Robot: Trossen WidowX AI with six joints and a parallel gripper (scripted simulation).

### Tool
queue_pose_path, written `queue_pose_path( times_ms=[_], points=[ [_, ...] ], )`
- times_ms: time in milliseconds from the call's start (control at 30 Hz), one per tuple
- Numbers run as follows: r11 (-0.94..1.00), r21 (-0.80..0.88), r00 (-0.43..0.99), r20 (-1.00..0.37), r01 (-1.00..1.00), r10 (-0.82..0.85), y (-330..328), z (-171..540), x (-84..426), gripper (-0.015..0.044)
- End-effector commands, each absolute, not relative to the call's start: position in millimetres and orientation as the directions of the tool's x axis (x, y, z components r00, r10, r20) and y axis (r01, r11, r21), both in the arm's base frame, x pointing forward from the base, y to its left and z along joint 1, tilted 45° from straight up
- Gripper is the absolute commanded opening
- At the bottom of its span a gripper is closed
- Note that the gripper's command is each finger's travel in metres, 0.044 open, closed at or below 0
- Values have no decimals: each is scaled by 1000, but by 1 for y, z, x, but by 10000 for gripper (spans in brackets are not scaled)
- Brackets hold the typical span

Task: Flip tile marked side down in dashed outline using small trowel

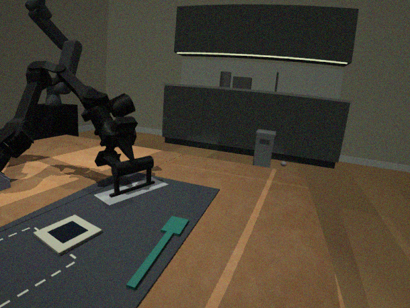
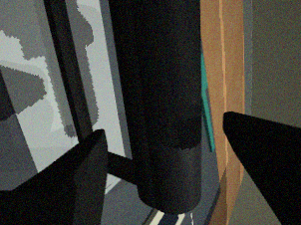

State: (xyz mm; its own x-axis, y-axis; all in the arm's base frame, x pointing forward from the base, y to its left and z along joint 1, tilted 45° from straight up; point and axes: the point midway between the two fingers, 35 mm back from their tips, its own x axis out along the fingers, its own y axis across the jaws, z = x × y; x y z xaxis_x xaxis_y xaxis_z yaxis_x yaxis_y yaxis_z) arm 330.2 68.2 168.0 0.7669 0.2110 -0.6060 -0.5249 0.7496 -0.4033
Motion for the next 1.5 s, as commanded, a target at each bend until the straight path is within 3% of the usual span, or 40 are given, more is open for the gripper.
queue_pose_path(
  times_ms=[0, 600, 800, 1467],
  points=[
    [749, -406, 768, -606, -524, 208, 69, 163, 336, 300],
    [749, -406, 768, -605, -523, 209, 75, 146, 356, 300],
    [749, -406, 768, -605, -523, 209, 75, 146, 356, 143],
    [749, -406, 768, -605, -523, 209, 75, 146, 356, 9]
  ],
)
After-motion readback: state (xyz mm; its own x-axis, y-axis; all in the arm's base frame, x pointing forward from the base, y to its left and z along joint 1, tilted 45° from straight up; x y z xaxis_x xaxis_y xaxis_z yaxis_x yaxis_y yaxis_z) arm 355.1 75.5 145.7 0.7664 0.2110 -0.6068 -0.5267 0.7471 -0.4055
